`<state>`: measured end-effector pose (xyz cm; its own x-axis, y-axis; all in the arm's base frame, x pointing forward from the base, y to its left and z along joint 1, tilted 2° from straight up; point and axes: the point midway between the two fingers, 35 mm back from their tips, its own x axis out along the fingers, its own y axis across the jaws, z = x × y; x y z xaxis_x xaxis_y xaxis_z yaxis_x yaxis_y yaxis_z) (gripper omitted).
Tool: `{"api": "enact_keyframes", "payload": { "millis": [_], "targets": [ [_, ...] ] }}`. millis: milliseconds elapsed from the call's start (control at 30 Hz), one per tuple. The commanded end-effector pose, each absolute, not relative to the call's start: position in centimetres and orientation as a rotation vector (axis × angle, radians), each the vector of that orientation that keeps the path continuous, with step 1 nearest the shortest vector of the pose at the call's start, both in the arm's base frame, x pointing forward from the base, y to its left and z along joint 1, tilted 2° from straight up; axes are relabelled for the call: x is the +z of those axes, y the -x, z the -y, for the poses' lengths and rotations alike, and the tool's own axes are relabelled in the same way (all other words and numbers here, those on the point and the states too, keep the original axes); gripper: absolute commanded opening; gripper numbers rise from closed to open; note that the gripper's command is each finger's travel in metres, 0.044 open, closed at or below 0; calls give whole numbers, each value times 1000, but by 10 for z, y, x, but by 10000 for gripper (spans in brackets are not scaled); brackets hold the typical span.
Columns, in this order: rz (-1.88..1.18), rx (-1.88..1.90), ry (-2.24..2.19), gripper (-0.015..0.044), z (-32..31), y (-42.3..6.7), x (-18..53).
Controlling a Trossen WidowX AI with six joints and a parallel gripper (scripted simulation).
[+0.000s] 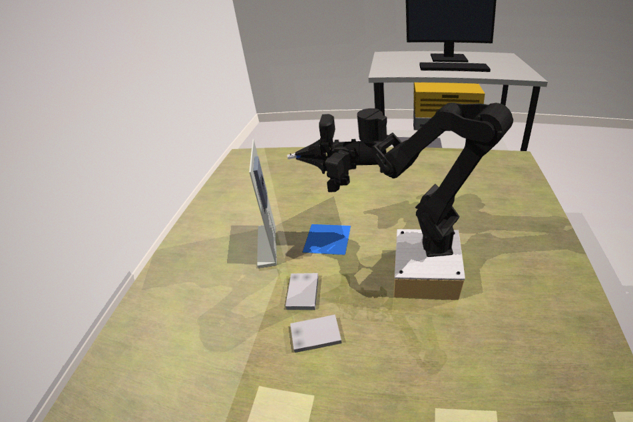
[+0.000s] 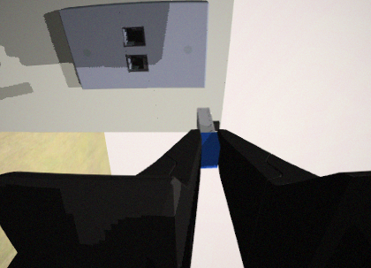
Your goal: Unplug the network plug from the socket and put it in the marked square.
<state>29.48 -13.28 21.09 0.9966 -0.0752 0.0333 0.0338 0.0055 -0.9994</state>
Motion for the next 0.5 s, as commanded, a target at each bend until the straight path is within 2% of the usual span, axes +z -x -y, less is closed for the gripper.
{"api": "enact_keyframes", "payload": {
  "millis": [0, 467],
  "targets": [
    [-77, -70, 1532, 0, 135, -299, 205],
    [-417, 76, 1361, 0, 142, -309, 136]
  ]
}}
